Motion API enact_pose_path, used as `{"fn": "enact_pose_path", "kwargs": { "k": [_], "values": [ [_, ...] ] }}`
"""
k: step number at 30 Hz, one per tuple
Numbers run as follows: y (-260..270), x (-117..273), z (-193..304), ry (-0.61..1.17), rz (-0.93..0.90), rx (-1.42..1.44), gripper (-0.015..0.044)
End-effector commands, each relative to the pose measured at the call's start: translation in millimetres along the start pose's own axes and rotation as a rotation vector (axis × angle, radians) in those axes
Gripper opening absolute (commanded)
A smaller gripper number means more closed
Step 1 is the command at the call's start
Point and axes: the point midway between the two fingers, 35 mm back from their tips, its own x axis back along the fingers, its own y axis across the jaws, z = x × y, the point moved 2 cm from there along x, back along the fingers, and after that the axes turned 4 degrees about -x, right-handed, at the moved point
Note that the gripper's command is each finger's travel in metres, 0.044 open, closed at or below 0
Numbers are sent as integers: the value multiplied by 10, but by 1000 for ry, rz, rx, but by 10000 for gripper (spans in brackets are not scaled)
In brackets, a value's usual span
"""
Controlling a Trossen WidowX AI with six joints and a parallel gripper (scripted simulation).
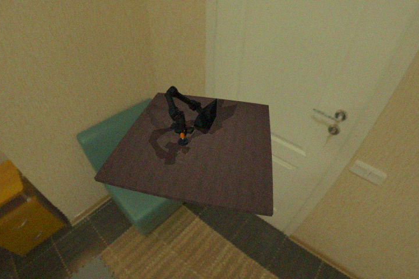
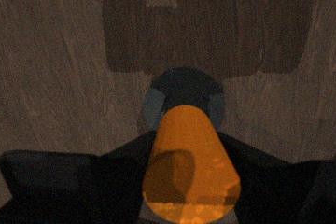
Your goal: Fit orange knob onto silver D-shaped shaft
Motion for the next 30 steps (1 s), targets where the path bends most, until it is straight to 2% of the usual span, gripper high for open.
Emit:
{"fn": "enact_pose_path", "kwargs": {
  "k": [1,30],
  "values": [
    [12,27,-20,-7,-2,-3,0],
    [-21,-1,-22,-7,-1,-3,0]
  ]
}}
